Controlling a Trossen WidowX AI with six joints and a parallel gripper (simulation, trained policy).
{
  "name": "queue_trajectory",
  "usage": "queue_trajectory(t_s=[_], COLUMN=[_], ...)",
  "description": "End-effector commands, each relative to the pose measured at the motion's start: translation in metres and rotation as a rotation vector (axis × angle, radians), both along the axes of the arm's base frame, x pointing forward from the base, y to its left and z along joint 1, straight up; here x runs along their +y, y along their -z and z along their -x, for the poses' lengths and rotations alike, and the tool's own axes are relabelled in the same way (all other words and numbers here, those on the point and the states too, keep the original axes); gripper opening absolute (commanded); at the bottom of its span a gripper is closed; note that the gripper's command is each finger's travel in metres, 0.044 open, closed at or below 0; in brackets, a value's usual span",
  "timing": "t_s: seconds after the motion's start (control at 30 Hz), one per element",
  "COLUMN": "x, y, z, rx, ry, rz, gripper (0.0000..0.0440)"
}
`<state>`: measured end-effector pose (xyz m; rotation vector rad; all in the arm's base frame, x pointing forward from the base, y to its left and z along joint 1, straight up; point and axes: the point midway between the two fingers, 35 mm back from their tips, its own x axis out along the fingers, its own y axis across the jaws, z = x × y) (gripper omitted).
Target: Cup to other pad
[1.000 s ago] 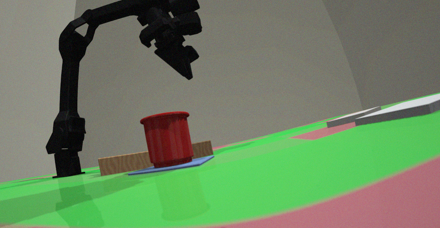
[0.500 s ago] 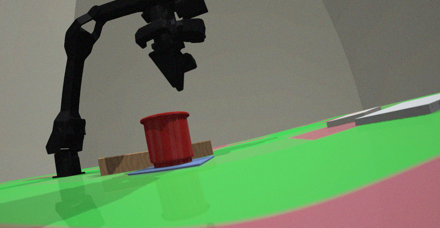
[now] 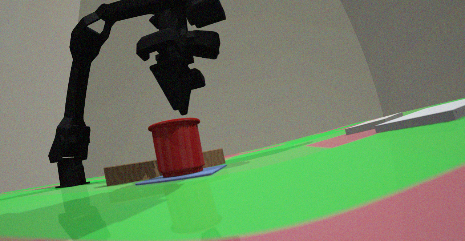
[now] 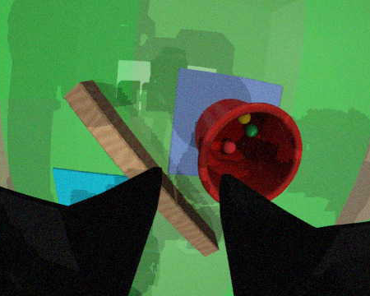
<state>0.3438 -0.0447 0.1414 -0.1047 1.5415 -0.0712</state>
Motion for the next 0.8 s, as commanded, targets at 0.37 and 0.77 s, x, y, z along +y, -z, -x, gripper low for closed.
queue_trajectory(t_s=[0.37,0.77], x=[-0.017,-0.023], y=[0.054,0.087], z=[0.005,0.010], rx=[0.084,0.126], ry=[-0.076,-0.228], rz=[-0.007,-0.030], gripper=[0.0166,0.0000])
